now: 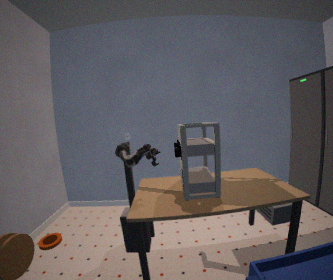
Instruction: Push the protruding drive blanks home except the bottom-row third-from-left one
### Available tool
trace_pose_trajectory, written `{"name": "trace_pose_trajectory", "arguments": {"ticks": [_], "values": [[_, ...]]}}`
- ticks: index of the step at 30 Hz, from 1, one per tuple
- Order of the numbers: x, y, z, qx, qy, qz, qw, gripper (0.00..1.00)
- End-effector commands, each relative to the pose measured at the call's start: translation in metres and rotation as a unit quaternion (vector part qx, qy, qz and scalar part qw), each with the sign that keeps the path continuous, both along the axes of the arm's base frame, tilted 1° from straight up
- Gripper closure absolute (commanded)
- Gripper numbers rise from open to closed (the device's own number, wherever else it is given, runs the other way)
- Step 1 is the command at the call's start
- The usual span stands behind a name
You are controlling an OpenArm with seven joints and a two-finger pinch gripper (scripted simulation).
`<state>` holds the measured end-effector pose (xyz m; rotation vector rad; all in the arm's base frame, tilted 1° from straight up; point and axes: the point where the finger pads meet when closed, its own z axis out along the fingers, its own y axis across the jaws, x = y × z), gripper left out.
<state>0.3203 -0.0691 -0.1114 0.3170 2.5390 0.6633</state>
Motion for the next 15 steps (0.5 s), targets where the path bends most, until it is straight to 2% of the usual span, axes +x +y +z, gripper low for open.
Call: {"name": "trace_pose_trajectory", "arguments": {"ticks": [1,7,15], "values": [[0.001,0.001,0.003,0.011,-0.006,-0.006,1.0,0.0],[0.003,0.002,0.005,0.028,-0.011,-0.022,0.999,0.0],[0.011,0.005,0.016,0.097,-0.038,-0.071,0.992,0.0]]}}
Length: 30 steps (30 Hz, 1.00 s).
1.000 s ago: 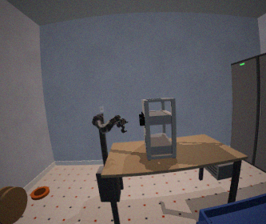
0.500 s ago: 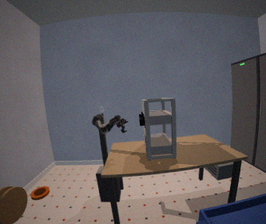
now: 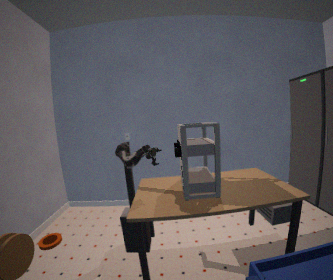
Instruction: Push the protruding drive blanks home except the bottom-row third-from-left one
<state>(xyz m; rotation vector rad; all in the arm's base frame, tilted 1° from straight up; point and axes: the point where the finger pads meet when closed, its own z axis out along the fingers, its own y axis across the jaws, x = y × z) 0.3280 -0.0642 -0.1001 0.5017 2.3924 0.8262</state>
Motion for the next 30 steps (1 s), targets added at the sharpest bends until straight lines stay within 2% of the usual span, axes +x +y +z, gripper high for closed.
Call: {"name": "trace_pose_trajectory", "arguments": {"ticks": [1,6,8,13,17,23,25,30], "values": [[0.004,0.0,0.006,0.023,-0.014,-0.018,0.999,0.0],[0.011,-0.002,0.017,0.082,-0.04,-0.065,0.994,0.0],[0.011,-0.002,0.017,0.082,-0.04,-0.065,0.994,0.0],[0.018,-0.011,0.03,0.143,-0.071,-0.121,0.98,0.0],[0.023,-0.021,0.041,0.189,-0.1,-0.165,0.963,0.0],[0.028,-0.044,0.056,0.25,-0.144,-0.235,0.928,0.0],[0.028,-0.044,0.056,0.25,-0.144,-0.235,0.928,0.0],[0.028,-0.065,0.067,0.288,-0.179,-0.287,0.896,0.0]]}}
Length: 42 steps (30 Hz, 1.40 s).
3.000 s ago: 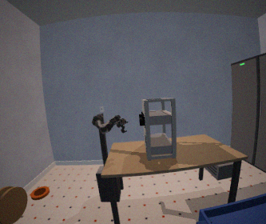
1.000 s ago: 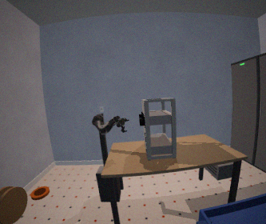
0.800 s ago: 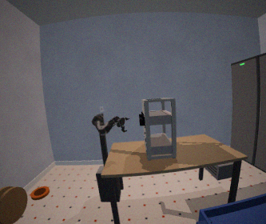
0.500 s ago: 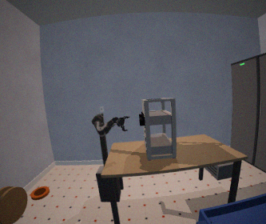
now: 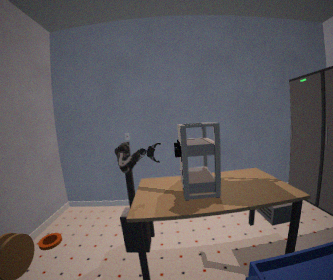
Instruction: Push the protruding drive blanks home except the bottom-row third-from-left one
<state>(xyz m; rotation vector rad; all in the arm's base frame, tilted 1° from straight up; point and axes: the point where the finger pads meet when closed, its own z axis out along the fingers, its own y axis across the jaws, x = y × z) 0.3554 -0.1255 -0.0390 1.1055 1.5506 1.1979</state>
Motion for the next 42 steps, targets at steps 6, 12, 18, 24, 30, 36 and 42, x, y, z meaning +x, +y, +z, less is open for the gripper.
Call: {"name": "trace_pose_trajectory", "arguments": {"ticks": [6,12,18,24,30,36,42], "values": [[-0.001,-0.026,0.015,0.043,-0.046,-0.069,0.996,0.0],[-0.003,-0.036,0.018,0.058,-0.06,-0.095,0.992,0.0],[-0.005,-0.045,0.021,0.069,-0.072,-0.116,0.988,0.0],[-0.005,-0.047,0.022,0.071,-0.075,-0.121,0.987,0.0],[-0.005,-0.047,0.022,0.071,-0.075,-0.121,0.987,0.0],[-0.005,-0.047,0.022,0.071,-0.075,-0.121,0.987,0.0],[-0.005,-0.047,0.022,0.071,-0.075,-0.121,0.987,0.0]]}}
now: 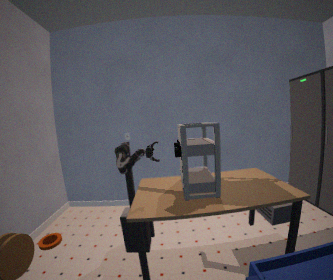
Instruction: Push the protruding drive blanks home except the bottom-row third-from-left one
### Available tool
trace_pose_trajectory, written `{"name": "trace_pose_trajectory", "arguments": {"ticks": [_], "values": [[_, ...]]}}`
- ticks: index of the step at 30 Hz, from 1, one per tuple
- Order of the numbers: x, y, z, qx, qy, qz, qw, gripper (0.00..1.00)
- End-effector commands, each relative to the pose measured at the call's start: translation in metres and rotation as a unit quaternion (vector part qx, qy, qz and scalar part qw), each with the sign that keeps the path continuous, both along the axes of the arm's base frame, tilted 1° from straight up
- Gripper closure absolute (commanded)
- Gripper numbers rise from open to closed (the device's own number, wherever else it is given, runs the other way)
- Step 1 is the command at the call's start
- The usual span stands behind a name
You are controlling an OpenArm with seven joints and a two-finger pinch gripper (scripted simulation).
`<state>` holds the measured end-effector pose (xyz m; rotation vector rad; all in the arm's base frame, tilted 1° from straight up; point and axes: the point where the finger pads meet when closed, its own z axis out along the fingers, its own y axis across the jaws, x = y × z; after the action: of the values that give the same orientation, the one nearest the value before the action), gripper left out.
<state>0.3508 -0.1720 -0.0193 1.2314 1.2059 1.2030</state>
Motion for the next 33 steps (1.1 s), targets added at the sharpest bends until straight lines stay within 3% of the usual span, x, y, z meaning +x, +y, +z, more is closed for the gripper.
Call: {"name": "trace_pose_trajectory", "arguments": {"ticks": [1,13,21,33], "values": [[0.0,-0.001,0.002,0.002,-0.005,-0.001,1.0,0.0],[0.0,-0.001,0.002,0.002,-0.004,-0.002,1.0,0.0],[0.016,-0.011,0.006,0.002,-0.004,-0.002,1.0,0.0],[0.079,-0.05,0.022,0.002,-0.003,-0.002,1.0,0.0]]}}
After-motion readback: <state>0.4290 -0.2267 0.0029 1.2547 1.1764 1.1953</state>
